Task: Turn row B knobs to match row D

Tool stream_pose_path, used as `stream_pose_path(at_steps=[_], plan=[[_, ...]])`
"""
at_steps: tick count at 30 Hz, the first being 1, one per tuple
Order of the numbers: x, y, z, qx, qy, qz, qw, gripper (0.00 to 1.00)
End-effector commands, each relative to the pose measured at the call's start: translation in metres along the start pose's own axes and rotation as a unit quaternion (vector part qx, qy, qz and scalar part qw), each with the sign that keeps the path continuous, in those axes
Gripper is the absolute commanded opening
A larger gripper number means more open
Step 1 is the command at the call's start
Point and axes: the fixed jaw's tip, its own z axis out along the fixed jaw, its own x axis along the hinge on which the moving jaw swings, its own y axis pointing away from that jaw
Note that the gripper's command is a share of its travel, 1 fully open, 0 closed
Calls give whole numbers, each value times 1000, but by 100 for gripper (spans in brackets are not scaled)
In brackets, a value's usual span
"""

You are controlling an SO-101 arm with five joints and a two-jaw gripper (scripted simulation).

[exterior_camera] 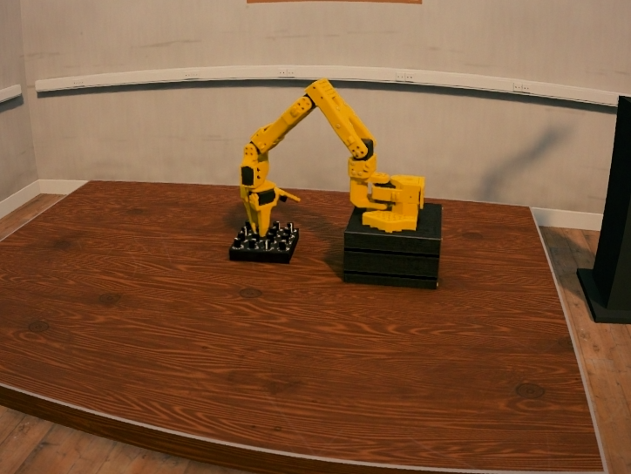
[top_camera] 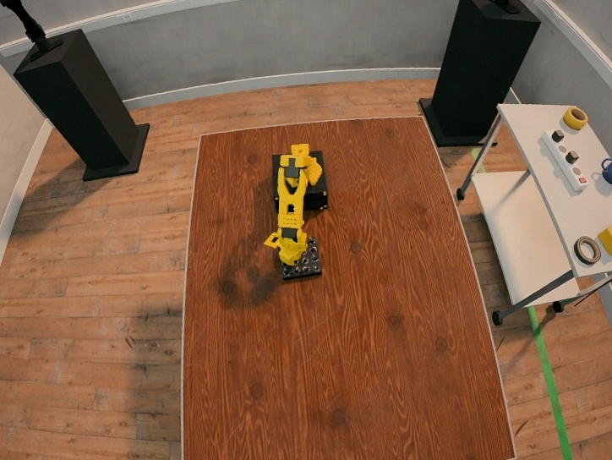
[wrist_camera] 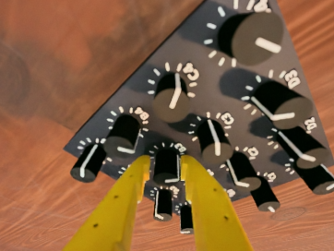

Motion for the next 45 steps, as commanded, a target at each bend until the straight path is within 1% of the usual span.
stream_pose_path(at_steps=[1, 13, 32, 41, 45], plan=[[-2, -3, 2, 6, -3, 0, 1000, 10], [-2, -3, 2, 6, -3, 0, 1000, 9], [-2, -3, 2, 6, -3, 0, 1000, 2], [-2, -3, 2, 6, -3, 0, 1000, 1], [-2, -3, 2, 6, -3, 35, 999, 1]])
